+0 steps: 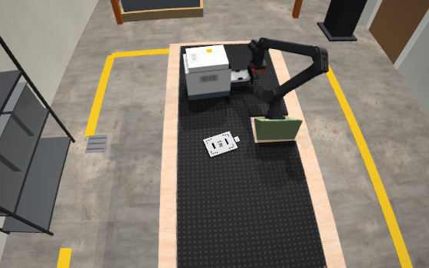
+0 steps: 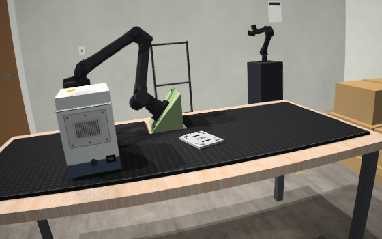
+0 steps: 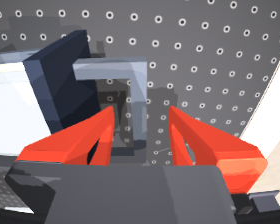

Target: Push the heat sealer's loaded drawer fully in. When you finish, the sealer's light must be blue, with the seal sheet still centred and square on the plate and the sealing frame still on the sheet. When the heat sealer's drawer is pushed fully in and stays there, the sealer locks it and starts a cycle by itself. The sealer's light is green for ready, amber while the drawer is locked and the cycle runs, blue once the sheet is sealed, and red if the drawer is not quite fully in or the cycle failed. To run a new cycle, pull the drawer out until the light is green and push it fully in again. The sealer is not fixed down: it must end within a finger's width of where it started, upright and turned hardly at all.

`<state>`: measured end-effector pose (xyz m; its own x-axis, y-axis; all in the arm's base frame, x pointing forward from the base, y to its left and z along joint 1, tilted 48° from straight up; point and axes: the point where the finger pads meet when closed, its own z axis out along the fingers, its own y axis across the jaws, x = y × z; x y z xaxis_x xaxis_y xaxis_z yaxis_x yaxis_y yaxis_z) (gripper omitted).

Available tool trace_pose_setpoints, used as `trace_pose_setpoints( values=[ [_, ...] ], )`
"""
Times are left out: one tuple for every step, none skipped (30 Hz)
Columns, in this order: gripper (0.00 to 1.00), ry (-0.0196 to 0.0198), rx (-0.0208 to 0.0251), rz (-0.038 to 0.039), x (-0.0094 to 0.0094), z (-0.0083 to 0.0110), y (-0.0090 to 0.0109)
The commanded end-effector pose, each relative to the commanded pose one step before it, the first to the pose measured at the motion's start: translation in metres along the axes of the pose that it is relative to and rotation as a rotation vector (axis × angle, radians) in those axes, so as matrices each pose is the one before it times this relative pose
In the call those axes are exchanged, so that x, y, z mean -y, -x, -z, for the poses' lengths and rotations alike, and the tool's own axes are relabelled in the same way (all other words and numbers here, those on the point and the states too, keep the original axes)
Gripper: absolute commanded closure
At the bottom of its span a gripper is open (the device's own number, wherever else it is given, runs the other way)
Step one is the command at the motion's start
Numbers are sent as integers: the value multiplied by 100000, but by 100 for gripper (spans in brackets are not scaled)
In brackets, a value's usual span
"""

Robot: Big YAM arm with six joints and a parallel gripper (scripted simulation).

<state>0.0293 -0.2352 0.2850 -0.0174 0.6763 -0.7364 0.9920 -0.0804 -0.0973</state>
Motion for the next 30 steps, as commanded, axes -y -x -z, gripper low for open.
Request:
trace_pose_setpoints(
  values=[
    [55,1297,2713,236,-63,771,1062],
    [55,0,0,0,1,-1,0],
    [55,0,0,0,0,0,0],
    [55,0,0,0,0,0,0],
    [55,0,0,0,0,0,0],
    [55,0,0,0,0,0,0],
    [55,0,0,0,0,0,0],
    [55,0,0,0,0,0,0],
    [73,0,0,0,0,0,0],
    [74,0,0,0,0,0,0],
    [75,0,0,0,0,0,0],
    [76,0,0,0,0,0,0],
    [77,0,0,0,0,0,0],
    [78,0,0,0,0,0,0],
    [78,0,0,0,0,0,0],
    [79,0,0,0,0,0,0],
    [80,0,0,0,0,0,0],
    [81,0,0,0,0,0,0],
    [82,0,0,0,0,0,0],
    [83,0,0,0,0,0,0],
    [84,0,0,0,0,0,0],
    [85,0,0,0,0,0,0],
    [85,0,0,0,0,0,0],
    [85,0,0,0,0,0,0],
    [86,0,0,0,0,0,0],
    [86,0,0,0,0,0,0],
    [87,0,0,0,0,0,0],
    [88,0,0,0,0,0,0],
    [89,0,0,0,0,0,0],
    [90,0,0,0,0,0,0]
  ],
)
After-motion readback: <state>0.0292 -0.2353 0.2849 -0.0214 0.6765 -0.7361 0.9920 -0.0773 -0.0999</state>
